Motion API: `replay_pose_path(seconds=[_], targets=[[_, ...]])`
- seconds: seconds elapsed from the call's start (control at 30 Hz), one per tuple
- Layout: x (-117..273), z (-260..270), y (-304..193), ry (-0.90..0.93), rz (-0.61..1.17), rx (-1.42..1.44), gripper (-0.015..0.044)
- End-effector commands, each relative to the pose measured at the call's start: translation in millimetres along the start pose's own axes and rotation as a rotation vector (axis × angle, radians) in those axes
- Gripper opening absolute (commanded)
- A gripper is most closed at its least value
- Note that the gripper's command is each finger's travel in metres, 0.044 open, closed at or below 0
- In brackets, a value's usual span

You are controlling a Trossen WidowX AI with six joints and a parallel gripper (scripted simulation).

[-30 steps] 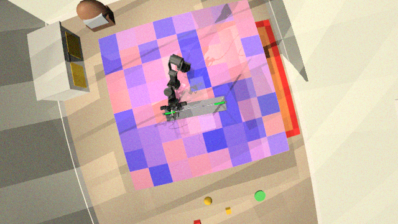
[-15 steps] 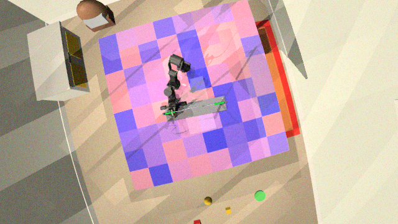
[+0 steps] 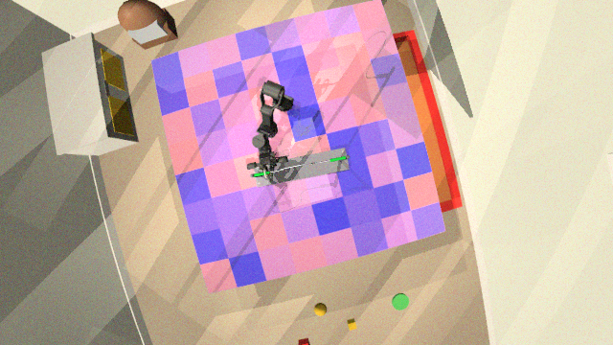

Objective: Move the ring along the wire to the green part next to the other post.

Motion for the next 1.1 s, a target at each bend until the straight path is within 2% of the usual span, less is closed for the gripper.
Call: replay_pose_path(seconds=[0.0,1.07], targets=[[0.0,0.3,3.7,-0.004,-0.006,0.002,-0.015],[-0.1,10.8,3.2,-0.005,-0.007,0.0,-0.015]])
Point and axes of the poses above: the point midway between the two fingers, 35 mm back from their tips, its own x axis back along the fingers, its own z axis across the jaws, y = z × x, the point moved 9 cm from there along x, back along the fingers, and after that the axes turned 3 degrees about -x, right-handed, at the moved point
